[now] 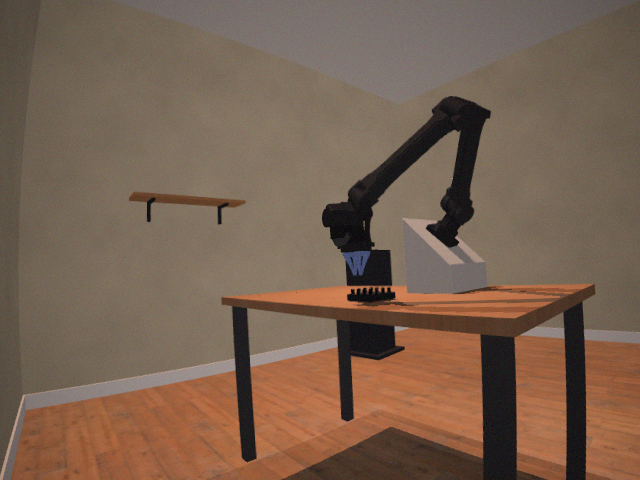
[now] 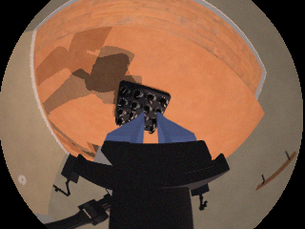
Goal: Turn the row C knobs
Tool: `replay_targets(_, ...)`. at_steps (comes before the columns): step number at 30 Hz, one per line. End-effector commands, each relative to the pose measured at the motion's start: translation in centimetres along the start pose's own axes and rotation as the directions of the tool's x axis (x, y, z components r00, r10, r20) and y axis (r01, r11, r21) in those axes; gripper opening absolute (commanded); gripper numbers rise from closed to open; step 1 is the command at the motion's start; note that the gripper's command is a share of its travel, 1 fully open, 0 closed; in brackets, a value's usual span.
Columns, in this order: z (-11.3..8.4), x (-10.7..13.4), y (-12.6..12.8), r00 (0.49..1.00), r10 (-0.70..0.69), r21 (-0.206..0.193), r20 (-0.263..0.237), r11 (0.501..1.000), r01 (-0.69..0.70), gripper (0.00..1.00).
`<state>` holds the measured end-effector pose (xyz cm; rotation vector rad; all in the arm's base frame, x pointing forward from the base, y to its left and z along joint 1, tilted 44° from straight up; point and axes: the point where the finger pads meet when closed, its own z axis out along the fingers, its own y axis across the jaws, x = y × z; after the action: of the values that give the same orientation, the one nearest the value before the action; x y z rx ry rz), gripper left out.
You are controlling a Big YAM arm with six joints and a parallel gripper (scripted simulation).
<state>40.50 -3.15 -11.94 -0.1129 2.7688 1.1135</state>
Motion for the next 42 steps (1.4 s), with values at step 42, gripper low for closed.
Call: replay_targets(42, -2.58, -2.41, -0.44, 0.888, 0.455, 0.008, 0.06, 0.89, -0.457, 0.2)
